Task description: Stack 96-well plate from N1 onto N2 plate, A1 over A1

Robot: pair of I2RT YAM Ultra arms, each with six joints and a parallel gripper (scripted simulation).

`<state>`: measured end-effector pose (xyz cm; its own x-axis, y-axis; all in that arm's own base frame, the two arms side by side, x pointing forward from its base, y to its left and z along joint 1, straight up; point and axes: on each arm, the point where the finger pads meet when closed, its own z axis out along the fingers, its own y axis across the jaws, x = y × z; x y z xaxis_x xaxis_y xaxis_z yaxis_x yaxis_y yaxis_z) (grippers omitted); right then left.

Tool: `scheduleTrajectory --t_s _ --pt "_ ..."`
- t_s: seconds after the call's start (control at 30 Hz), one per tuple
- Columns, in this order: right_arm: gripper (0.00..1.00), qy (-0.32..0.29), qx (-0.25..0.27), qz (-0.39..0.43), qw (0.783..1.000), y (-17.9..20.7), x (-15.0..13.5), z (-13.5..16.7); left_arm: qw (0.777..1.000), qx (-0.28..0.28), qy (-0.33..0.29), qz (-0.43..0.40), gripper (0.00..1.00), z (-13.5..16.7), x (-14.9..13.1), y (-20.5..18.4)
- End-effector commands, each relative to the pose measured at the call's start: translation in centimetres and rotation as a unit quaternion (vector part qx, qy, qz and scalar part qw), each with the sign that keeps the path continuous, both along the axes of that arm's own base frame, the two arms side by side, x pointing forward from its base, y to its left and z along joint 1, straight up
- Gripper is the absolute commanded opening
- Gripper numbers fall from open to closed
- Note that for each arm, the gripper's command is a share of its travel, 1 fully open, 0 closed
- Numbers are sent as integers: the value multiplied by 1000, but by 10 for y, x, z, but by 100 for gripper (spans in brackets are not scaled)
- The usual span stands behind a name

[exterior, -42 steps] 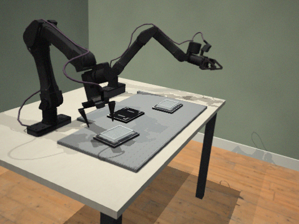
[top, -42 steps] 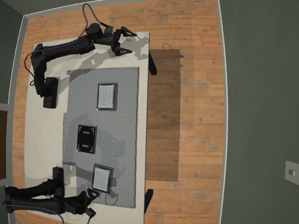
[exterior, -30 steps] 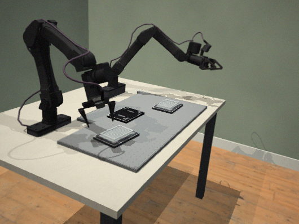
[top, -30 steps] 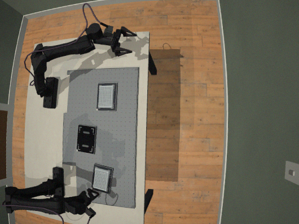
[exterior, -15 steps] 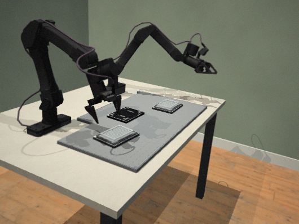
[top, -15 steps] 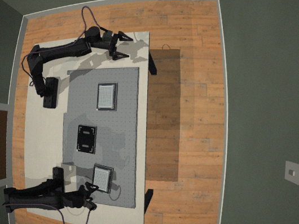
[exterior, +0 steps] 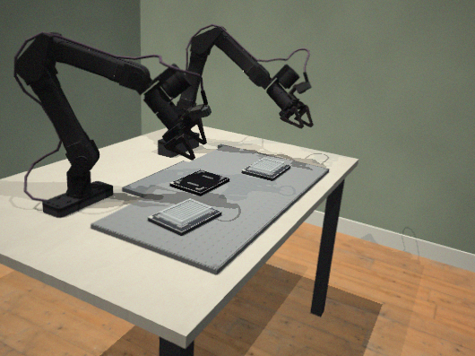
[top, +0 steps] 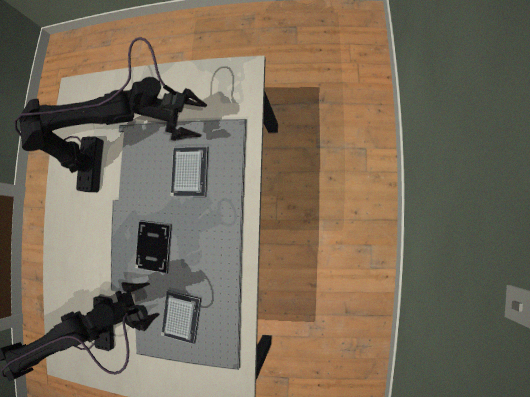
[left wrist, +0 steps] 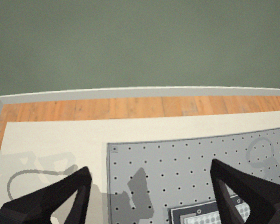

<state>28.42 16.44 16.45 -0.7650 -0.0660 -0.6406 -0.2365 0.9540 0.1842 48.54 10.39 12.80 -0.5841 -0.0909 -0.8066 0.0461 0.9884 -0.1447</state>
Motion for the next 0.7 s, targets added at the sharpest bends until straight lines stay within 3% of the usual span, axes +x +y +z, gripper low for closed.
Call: scheduleTrajectory --t_s 0.0,0.2,0.27,0.43,0.67 --pt "100 -57 -6 82 995 28 -12 19 996 11 88 19 100 -17 -36 -21" --pt "100 -123 -2 211 970 77 -52 46 983 22 181 27 100 -38 -83 -62" --pt "100 -123 -2 211 970 77 -52 46 983 22 181 27 100 -38 -83 -62" --pt "100 -178 11 313 933 112 -95 69 967 33 251 24 100 -54 -119 -101" --pt "100 -205 26 370 906 129 -128 83 958 42 284 6 100 -63 -135 -129"
